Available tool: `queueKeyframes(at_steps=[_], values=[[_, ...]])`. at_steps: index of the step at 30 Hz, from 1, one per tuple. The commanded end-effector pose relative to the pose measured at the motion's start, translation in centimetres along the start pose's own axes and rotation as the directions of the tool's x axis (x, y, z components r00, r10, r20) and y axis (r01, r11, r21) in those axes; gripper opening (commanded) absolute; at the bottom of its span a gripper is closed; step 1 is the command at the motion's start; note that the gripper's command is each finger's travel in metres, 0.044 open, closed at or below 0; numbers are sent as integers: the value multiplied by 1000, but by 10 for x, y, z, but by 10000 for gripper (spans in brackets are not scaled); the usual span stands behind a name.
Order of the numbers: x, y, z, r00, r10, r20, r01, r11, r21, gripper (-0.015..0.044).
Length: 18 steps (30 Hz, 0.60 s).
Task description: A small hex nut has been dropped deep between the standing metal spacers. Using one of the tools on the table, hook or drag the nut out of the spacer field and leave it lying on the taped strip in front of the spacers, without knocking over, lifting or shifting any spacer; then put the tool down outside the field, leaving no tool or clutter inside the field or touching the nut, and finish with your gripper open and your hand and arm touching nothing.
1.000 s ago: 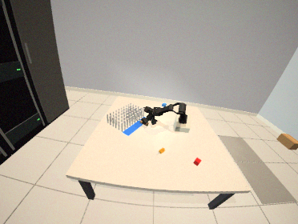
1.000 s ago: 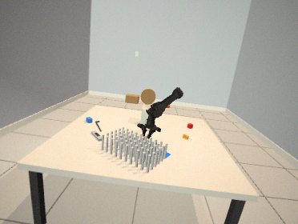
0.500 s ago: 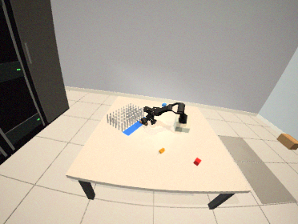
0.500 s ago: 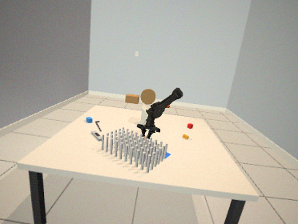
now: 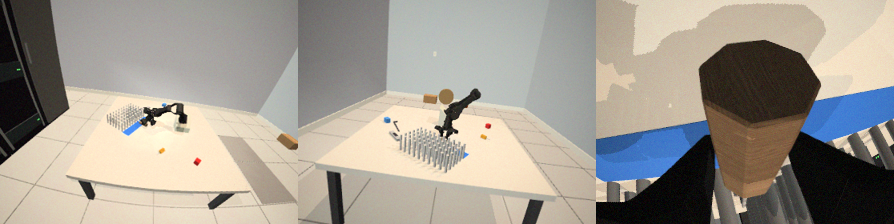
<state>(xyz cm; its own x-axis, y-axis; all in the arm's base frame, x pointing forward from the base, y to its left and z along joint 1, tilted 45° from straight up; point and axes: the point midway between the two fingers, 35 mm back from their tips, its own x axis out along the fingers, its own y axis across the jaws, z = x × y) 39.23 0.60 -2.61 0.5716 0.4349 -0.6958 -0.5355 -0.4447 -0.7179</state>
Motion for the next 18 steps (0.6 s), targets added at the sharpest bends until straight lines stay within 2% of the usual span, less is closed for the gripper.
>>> queueKeyframes(at_steps=[1, 18], values=[[3, 3, 2, 1000, 5, -1, -5, 1000, 6, 0], [5, 3, 4, 1000, 6, 0, -6, 1000, 7, 0]])
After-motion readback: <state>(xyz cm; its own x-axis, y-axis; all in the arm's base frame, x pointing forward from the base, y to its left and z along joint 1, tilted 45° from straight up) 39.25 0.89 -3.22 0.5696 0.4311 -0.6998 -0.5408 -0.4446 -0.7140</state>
